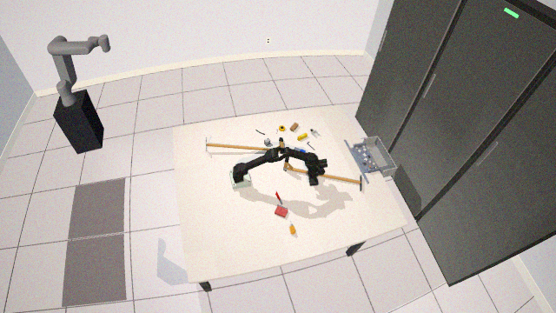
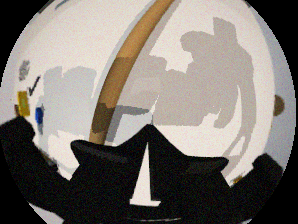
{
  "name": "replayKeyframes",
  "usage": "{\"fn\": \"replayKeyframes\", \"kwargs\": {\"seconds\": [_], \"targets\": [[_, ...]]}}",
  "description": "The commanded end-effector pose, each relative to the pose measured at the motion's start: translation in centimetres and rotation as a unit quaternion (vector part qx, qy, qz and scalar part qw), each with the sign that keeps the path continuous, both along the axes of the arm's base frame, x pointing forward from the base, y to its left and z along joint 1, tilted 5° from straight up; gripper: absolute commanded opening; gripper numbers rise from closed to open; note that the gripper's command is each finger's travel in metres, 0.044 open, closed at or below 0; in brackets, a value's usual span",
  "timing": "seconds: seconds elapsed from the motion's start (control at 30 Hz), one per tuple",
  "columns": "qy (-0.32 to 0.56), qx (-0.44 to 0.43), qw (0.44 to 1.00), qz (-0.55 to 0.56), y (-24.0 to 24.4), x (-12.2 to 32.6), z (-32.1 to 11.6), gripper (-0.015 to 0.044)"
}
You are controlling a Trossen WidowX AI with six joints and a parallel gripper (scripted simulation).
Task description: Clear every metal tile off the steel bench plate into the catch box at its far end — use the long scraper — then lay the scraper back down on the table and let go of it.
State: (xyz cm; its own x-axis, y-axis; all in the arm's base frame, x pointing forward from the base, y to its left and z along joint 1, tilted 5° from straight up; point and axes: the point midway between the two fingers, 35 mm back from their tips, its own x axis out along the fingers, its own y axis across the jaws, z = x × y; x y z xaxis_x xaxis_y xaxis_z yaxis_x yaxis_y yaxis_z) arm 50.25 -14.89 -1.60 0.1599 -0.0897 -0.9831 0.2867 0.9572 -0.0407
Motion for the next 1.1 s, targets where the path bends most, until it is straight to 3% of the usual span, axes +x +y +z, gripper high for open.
{"fn": "replayKeyframes", "kwargs": {"seconds": [0.0, 1.07], "targets": [[-0.002, 0.002, 1.0, 0.0, 0.4, 0.3, -0.1, 0.0], [-0.012, 0.001, 1.0, 0.001, 2.9, 2.0, -0.2, 0.0]]}}
